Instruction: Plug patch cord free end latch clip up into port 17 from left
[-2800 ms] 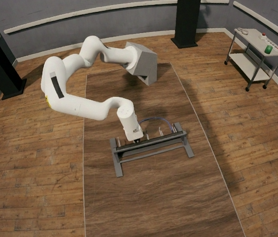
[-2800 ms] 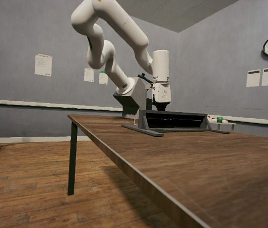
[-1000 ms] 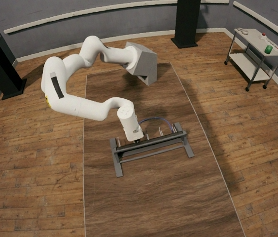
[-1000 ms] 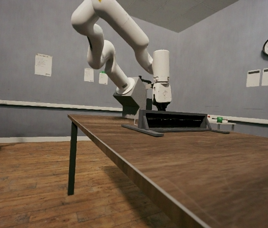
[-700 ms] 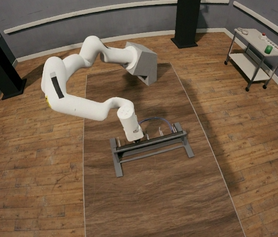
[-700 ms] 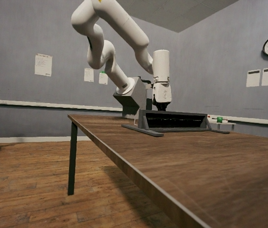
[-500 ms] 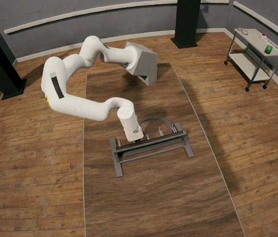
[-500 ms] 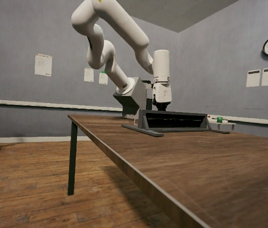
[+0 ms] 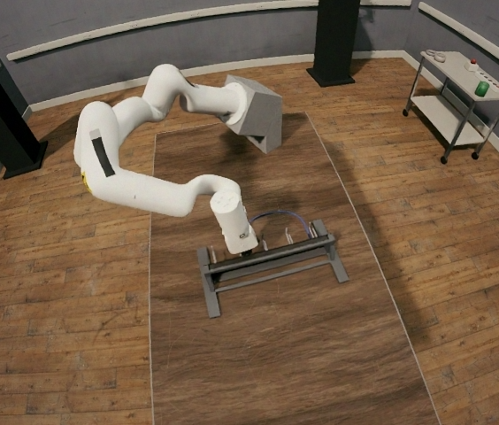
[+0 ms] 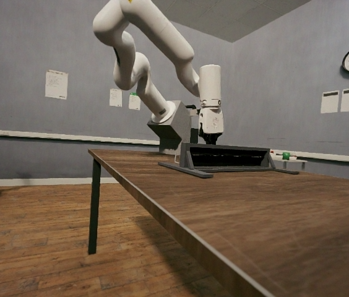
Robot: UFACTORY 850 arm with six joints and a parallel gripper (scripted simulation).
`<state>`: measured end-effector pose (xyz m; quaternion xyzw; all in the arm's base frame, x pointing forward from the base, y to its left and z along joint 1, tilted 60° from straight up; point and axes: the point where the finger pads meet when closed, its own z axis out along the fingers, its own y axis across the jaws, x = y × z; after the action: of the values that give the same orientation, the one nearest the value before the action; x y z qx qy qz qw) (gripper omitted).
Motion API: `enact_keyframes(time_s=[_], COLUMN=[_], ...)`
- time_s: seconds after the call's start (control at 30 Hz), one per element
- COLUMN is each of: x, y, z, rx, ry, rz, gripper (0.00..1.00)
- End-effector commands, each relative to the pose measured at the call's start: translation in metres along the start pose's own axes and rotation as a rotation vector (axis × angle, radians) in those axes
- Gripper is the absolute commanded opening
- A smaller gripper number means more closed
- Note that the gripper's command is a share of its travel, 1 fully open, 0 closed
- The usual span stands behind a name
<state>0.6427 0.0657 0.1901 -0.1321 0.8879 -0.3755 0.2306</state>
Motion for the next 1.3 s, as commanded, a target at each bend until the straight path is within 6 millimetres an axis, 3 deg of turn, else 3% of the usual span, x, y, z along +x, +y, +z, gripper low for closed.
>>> enact_keyframes(time_s=[0.0, 1.03, 1.07, 1.27], x=[-0.0014, -0.0028, -0.0028, -0.0028], y=[0.0000, 0.0000, 0.0000, 0.0000], z=[-0.0007, -0.0008, -0.0008, -0.0008], rx=[0.000, 0.000, 0.000, 0.000], ry=[0.000, 0.003, 0.003, 0.003], rz=[0.000, 0.000, 0.000, 0.000], gripper=[0.00, 0.00, 0.39, 0.39])
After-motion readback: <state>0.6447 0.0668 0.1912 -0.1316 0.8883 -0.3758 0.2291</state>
